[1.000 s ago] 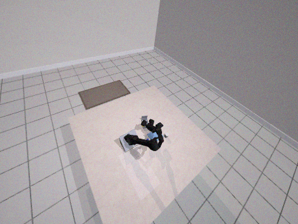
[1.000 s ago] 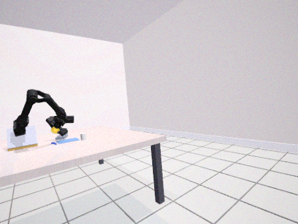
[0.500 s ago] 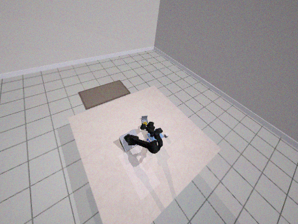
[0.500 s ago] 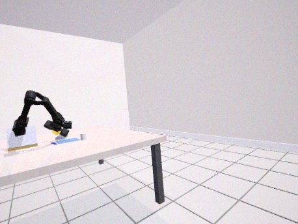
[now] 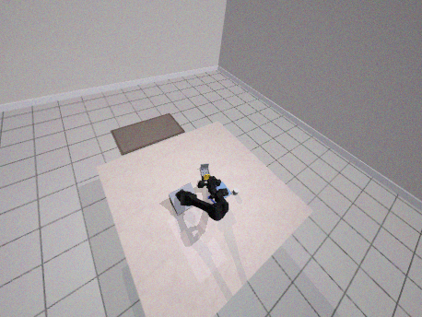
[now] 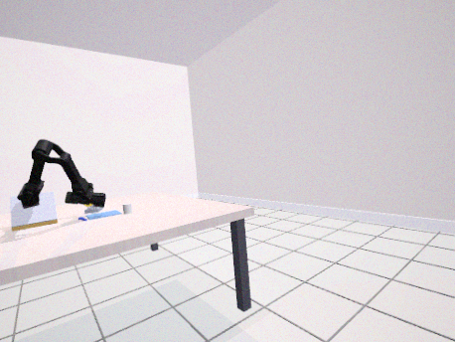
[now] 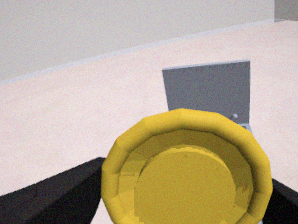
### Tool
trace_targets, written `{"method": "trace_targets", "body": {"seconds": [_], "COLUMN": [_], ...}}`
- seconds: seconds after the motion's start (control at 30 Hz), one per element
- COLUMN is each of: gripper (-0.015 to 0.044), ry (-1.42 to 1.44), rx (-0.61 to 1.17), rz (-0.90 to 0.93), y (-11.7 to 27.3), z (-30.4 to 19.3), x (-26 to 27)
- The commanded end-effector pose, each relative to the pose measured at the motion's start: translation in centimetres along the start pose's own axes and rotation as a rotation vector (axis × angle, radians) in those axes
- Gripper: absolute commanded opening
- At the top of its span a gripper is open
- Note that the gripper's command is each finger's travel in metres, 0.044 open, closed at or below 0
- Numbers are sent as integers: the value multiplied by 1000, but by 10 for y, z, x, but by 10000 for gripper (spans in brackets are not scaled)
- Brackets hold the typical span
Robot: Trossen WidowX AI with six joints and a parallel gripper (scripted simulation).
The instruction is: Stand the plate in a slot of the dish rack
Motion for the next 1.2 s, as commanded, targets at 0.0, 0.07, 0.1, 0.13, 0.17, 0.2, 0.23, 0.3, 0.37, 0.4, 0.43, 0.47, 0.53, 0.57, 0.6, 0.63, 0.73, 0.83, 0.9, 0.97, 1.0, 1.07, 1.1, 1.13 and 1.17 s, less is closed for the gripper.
{"method": "trace_targets", "body": {"seconds": [0.0, 0.07, 0.1, 0.13, 0.17, 0.2, 0.23, 0.3, 0.37, 0.4, 0.43, 0.47, 0.53, 0.57, 0.6, 0.63, 0.73, 0.83, 0.9, 0.97, 1.0, 1.07, 1.1, 1.13, 1.17], "gripper": [0, 0, 0, 0, 0, 0, 0, 0, 0, 0, 0, 0, 0, 0, 0, 0, 0, 0, 0, 0, 0, 0, 0, 0, 0], "ry": [95, 145, 171, 196, 217, 230, 234, 234, 234, 234, 234, 234, 234, 233, 232, 230, 228, 228, 229, 231, 232, 232, 232, 232, 232], "rx": [-52, -75, -86, -96, -104, -109, -110, -110, -110, -110, -110, -110, -110, -109, -108, -107, -106, -106, -107, -109, -109, -109, -109, -109, -109], "rz": [-44, -69, -82, -95, -107, -114, -116, -116, -116, -116, -116, -116, -116, -115, -114, -113, -112, -112, -112, -111, -111, -111, -111, -111, -111], "y": [4, 6, 7, 8, 9, 10, 10, 10, 10, 10, 10, 10, 9, 7, 4, 0, -5, -5, -9, -15, -17, -18, -18, -18, -18], "z": [-8, -11, -13, -15, -16, -17, -17, -17, -17, -17, -17, -17, -17, -16, -15, -14, -13, -13, -12, -10, -10, -10, -10, -10, -10], "x": [3, 4, 5, 5, 6, 6, 6, 6, 6, 6, 6, 6, 6, 6, 6, 5, 5, 5, 4, 4, 3, 3, 3, 3, 3]}}
Point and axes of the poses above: the point midway between the two fingers, 35 mm back from their tips, its own y axis back along the fingers, its own x axis across the jaws, z = x × y, the point moved 10 cm from there along y, back along the fingers, and after that the axes turned 5 degrees about -y, right-handed, at the moved point
